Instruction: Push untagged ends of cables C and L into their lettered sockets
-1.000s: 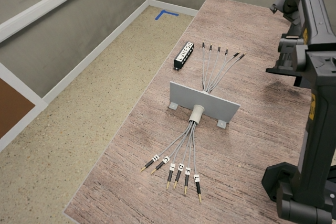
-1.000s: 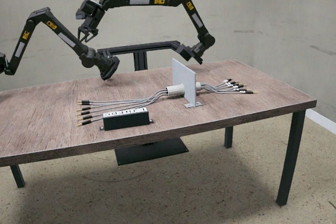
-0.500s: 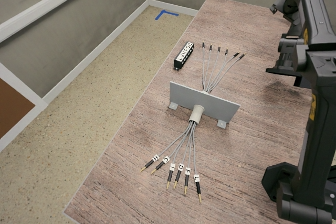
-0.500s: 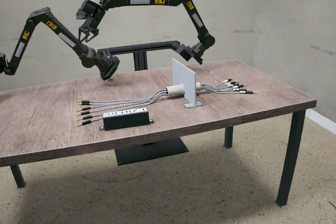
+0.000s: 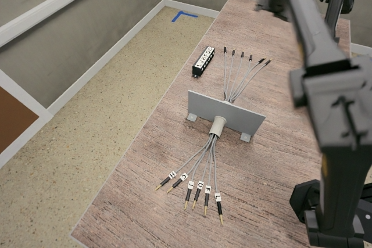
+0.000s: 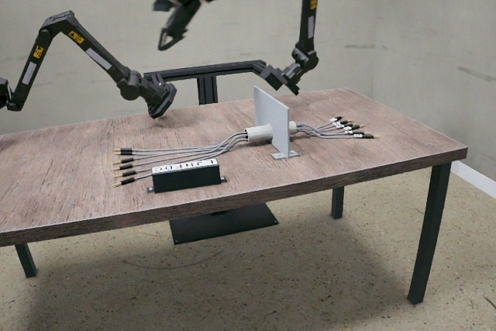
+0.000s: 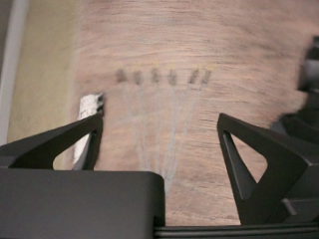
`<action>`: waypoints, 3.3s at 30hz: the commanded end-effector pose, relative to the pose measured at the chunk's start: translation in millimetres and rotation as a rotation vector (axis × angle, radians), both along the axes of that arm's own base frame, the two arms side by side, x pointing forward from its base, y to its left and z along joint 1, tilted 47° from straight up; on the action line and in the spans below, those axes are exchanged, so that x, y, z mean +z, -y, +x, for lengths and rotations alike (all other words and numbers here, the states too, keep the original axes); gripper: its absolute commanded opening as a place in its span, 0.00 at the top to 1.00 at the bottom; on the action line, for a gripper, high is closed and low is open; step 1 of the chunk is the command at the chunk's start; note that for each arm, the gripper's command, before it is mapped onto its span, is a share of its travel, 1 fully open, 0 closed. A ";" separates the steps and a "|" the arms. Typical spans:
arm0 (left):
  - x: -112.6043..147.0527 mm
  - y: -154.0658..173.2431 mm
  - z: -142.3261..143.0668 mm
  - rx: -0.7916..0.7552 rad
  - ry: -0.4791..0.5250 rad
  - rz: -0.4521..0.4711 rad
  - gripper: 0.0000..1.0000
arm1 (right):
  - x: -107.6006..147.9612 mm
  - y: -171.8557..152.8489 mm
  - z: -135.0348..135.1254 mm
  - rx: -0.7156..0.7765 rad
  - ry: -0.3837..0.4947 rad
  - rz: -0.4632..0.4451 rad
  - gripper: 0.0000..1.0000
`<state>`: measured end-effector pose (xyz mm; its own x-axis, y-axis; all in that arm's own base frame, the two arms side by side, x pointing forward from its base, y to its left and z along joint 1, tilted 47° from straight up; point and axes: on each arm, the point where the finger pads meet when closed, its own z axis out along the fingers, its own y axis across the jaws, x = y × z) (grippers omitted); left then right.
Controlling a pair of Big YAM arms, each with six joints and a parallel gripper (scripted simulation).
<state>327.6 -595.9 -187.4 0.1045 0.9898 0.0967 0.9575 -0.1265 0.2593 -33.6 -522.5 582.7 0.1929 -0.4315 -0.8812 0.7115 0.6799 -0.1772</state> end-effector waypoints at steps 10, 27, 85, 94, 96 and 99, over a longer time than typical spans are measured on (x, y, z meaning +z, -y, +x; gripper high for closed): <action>166.9 -199.8 137.2 0.512 0.375 -0.194 0.00 | 5.6 -3.6 0.2 -0.002 -0.004 -0.012 0.00; 291.7 -511.7 98.9 1.122 0.897 -0.318 0.00 | -52.7 -91.7 60.5 -0.006 -0.302 -0.132 0.00; 305.5 -603.5 37.1 1.300 1.093 -0.305 0.00 | -172.4 -309.6 202.8 0.083 -0.861 -0.342 0.00; 307.7 -602.7 39.3 1.301 1.096 -0.309 0.00 | -244.3 -371.5 229.3 0.254 -0.949 -0.132 0.00; 307.7 -602.7 39.3 1.301 1.096 -0.309 0.00 | -244.2 -382.7 234.8 0.269 -0.962 -0.139 0.00; 307.7 -602.7 39.3 1.301 1.096 -0.309 0.00 | -256.6 -392.1 241.1 0.294 -0.985 -0.130 0.00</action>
<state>366.6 -0.1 117.6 -0.6992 0.3779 -0.6069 -0.2127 0.7005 0.6812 201.3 -140.8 338.2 -0.4716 -0.6142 -0.6327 0.0333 0.7046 -0.7088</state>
